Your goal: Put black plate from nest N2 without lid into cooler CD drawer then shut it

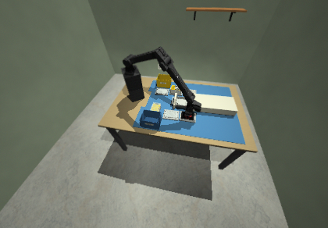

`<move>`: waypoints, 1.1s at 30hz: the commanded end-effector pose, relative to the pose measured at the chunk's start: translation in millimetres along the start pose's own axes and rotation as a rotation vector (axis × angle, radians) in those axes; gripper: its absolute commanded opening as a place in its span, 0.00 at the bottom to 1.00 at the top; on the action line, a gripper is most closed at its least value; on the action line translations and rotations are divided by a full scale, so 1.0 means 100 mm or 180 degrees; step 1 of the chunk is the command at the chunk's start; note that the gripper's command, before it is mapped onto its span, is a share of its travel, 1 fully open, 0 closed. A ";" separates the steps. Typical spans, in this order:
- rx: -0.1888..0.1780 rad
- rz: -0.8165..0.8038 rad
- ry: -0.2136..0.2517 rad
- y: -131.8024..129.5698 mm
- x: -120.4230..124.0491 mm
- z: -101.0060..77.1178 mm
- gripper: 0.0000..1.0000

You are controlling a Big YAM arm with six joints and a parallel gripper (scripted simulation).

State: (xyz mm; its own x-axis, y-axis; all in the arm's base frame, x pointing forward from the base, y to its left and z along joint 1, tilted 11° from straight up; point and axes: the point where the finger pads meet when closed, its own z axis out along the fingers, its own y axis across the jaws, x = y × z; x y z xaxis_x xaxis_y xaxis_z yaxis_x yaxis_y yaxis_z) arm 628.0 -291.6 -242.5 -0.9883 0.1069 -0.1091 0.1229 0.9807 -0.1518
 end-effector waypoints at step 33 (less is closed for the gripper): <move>0.0029 -0.0007 -0.0144 0.01 -0.23 -0.74 0.00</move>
State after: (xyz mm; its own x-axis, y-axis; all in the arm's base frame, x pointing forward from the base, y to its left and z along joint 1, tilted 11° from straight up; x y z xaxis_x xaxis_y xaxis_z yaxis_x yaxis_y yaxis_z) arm 625.1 -288.9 -204.2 -0.9871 0.1112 -0.1149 0.1281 0.9800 -0.1524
